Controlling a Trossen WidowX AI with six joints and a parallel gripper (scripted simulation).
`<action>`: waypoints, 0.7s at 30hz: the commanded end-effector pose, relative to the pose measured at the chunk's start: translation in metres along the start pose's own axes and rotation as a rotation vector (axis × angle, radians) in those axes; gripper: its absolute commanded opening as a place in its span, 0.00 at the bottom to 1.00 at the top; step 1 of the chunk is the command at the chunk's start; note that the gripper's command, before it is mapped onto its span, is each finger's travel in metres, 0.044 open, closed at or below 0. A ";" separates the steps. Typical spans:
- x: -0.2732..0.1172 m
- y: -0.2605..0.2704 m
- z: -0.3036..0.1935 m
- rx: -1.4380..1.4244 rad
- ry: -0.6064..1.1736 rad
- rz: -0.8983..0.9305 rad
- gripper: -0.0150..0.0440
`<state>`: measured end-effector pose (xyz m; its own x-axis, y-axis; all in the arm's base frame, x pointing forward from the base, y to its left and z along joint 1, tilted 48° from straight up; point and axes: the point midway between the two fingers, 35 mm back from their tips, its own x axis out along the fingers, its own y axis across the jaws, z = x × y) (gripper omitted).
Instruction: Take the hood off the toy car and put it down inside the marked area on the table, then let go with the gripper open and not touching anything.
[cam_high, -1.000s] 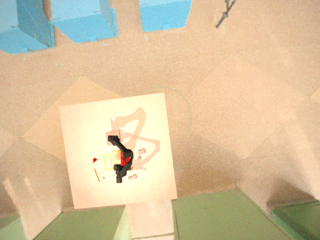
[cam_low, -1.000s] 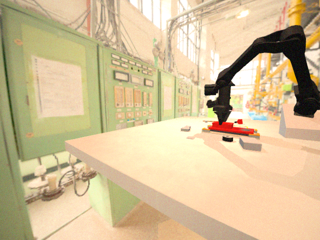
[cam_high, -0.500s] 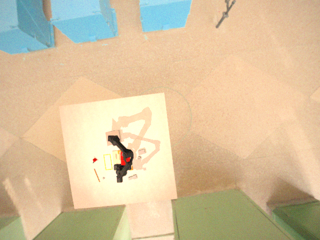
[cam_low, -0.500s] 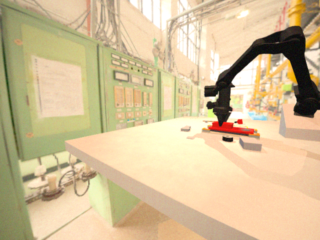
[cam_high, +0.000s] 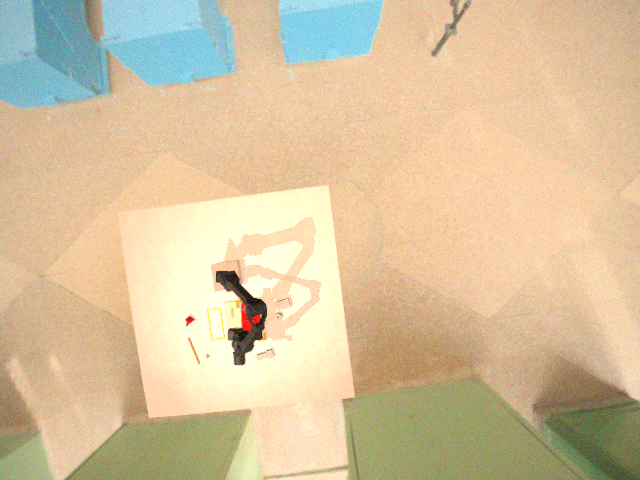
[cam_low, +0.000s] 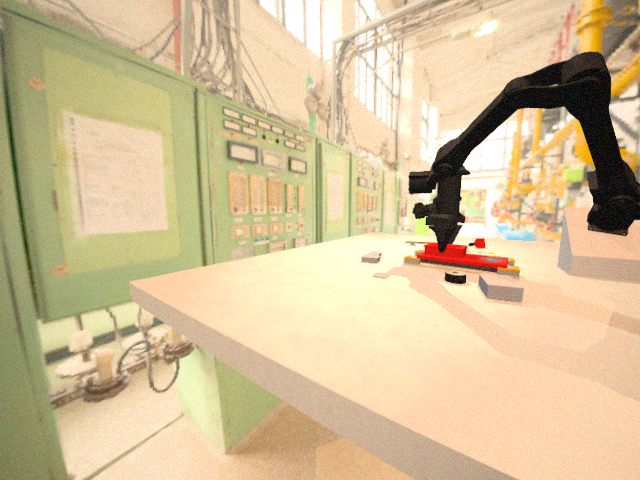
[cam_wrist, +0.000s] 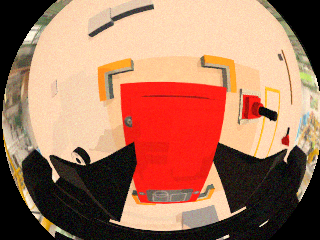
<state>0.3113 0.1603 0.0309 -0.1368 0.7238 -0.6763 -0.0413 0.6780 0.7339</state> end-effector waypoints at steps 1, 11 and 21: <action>-0.001 0.000 0.000 -0.001 0.000 -0.001 0.62; -0.007 0.000 0.000 -0.001 0.000 -0.002 0.25; -0.013 0.000 0.001 0.000 0.000 -0.002 0.25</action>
<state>0.3125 0.1525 0.0376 -0.1395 0.7243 -0.6753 -0.0371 0.6776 0.7345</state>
